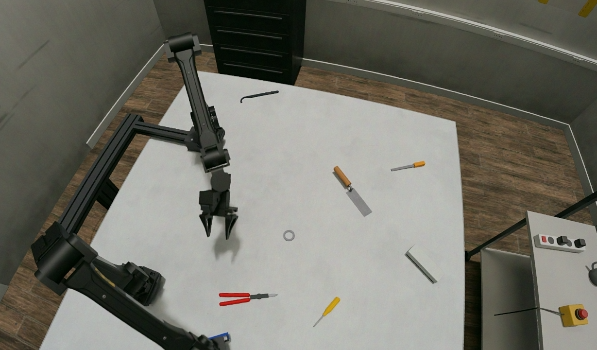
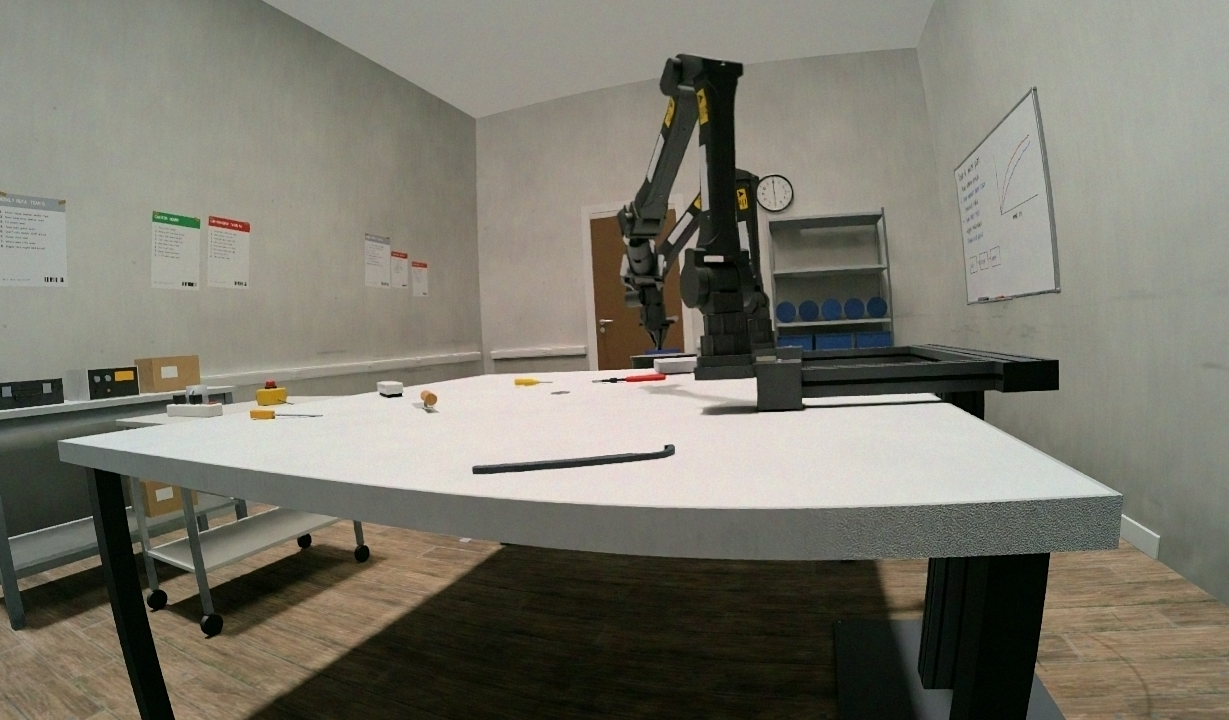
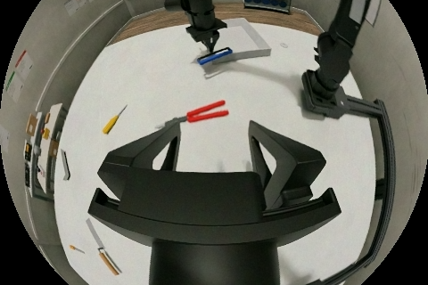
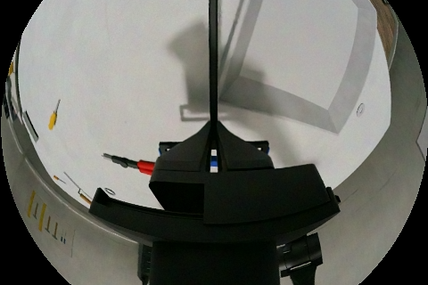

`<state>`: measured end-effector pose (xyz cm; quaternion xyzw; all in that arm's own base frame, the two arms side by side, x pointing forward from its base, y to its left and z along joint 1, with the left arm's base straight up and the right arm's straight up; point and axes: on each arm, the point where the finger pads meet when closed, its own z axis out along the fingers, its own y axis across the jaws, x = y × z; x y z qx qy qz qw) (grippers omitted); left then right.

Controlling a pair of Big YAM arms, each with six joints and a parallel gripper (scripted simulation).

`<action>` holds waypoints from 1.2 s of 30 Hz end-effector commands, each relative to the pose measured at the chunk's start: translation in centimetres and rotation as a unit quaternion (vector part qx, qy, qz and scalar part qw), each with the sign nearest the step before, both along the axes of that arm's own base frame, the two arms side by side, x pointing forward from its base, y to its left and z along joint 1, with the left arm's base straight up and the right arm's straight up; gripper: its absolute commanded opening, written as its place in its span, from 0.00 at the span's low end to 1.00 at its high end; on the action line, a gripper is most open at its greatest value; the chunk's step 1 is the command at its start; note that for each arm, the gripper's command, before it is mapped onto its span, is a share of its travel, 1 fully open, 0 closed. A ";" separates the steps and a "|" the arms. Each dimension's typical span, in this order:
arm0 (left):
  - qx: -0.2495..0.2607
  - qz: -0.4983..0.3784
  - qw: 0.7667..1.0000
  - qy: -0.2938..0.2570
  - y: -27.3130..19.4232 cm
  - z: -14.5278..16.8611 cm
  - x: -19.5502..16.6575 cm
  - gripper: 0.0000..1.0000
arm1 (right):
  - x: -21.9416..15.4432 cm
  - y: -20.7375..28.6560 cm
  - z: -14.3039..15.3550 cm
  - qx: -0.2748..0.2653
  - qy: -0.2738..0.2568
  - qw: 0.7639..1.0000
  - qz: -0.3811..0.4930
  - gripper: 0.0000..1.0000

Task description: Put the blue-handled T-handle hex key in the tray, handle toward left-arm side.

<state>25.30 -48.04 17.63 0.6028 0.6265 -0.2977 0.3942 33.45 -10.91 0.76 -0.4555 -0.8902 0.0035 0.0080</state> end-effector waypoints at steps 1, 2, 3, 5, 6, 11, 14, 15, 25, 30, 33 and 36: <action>-0.053 0.020 0.998 -0.001 -8.1 1.8 1.4 0.65 | 2.0 -5.4 1.5 -0.004 -0.022 1.000 -0.018 0.00; -0.076 0.030 0.997 -0.001 -11.1 2.2 1.0 0.65 | 1.6 -6.5 1.6 -0.005 -0.022 0.999 -0.028 0.00; -0.081 0.032 0.996 -0.001 -12.0 2.0 0.8 0.65 | 1.2 -7.6 1.6 -0.005 -0.022 0.999 -0.038 0.00; -0.093 0.037 0.995 0.000 -13.7 1.9 0.4 0.65 | 0.4 -9.5 1.6 -0.006 -0.022 0.998 -0.057 0.00; -0.100 0.040 0.994 0.000 -14.6 1.9 0.2 0.65 | 0.0 -10.4 1.7 -0.006 -0.022 0.998 -0.065 0.00; -0.144 0.055 0.988 0.004 -19.7 2.0 -1.7 0.65 | -2.0 -14.0 1.8 -0.007 -0.022 0.994 -0.104 0.00; -0.166 0.065 0.984 0.010 -22.8 0.7 -3.3 0.65 | -3.0 -14.9 1.2 -0.007 -0.021 0.993 -0.118 0.00; -0.174 0.068 0.982 0.012 -23.8 0.3 -4.0 0.65 | -3.6 -14.8 0.6 -0.005 -0.018 0.993 -0.121 0.00; -0.208 0.079 0.975 0.015 -26.1 1.1 -4.5 0.65 | -6.4 -13.7 -3.8 -0.001 -0.009 0.992 -0.123 0.00; -0.208 0.079 0.975 0.015 -26.1 1.1 -4.5 0.65 | -7.2 -14.0 -6.0 -0.003 -0.013 0.992 -0.123 0.00; -0.205 0.079 0.976 0.015 -26.0 1.0 -4.5 0.65 | -5.1 -15.7 -5.5 -0.010 -0.023 0.992 -0.122 0.00; -0.203 0.077 0.976 0.012 -26.0 0.9 -4.6 0.65 | -4.5 -15.6 -4.6 -0.013 -0.027 0.992 -0.122 0.00</action>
